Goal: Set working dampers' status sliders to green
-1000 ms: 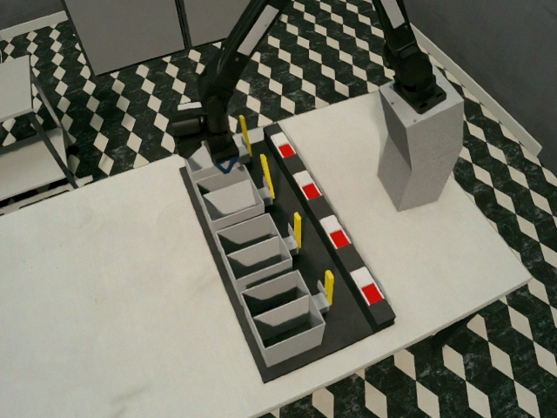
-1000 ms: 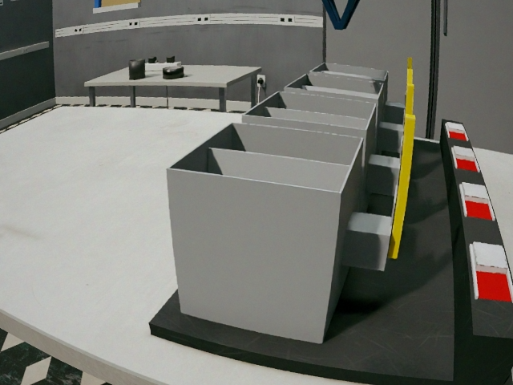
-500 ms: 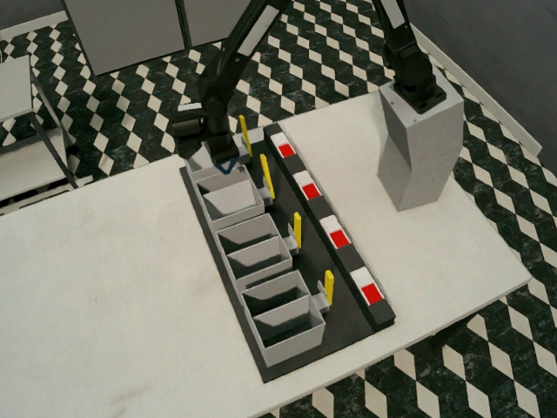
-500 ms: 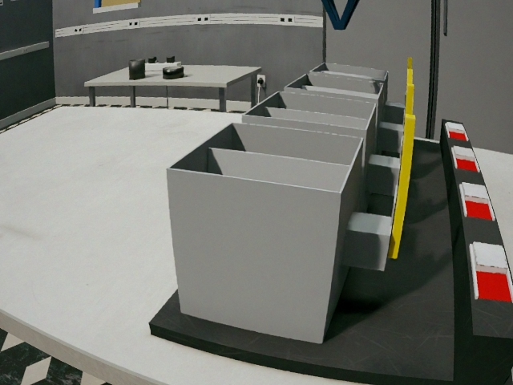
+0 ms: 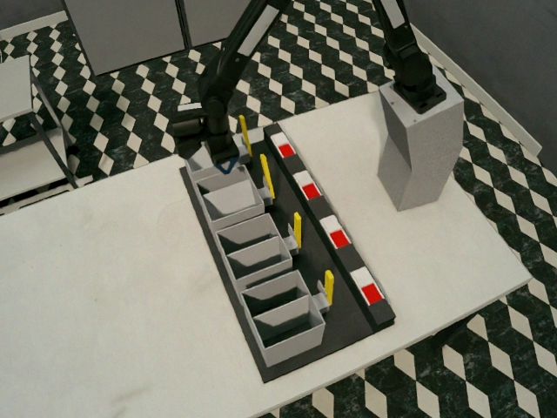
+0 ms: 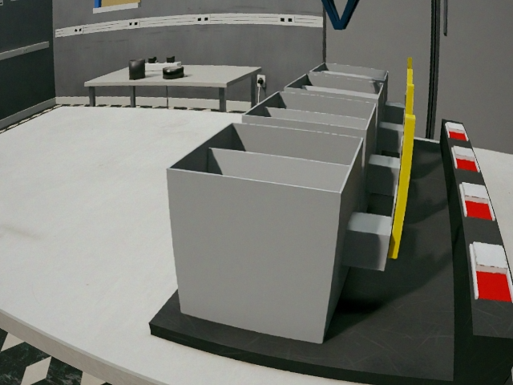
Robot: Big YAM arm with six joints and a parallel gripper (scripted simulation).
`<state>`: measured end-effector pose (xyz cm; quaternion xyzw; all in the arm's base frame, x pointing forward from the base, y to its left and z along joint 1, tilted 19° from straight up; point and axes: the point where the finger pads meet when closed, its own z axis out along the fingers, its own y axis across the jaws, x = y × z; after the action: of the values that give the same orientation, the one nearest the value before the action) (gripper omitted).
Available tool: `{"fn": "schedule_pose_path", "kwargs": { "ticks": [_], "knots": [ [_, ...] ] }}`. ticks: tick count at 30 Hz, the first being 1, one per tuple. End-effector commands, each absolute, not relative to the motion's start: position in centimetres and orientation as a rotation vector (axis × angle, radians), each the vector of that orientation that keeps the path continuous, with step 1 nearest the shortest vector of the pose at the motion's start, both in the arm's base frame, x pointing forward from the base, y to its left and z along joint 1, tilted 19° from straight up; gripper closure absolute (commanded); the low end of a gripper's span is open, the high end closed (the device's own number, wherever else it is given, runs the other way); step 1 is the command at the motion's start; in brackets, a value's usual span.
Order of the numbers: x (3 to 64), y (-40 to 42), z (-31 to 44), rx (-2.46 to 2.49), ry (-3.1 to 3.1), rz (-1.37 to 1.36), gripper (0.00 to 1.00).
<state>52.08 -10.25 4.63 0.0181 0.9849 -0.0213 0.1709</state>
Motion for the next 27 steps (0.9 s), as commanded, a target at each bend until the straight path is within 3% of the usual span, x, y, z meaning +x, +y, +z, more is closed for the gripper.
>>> {"fn": "schedule_pose_path", "kwargs": {
  "ticks": [1,13,27],
  "knots": [
    [53.5,-10.8,5.9,0.065,2.761,-0.071,0.64],
    [53.6,-10.4,5.9,0.064,2.761,-0.069,0.64],
    [54.8,3.3,4.7,0.053,2.794,-0.057,0.64]
  ]
}}
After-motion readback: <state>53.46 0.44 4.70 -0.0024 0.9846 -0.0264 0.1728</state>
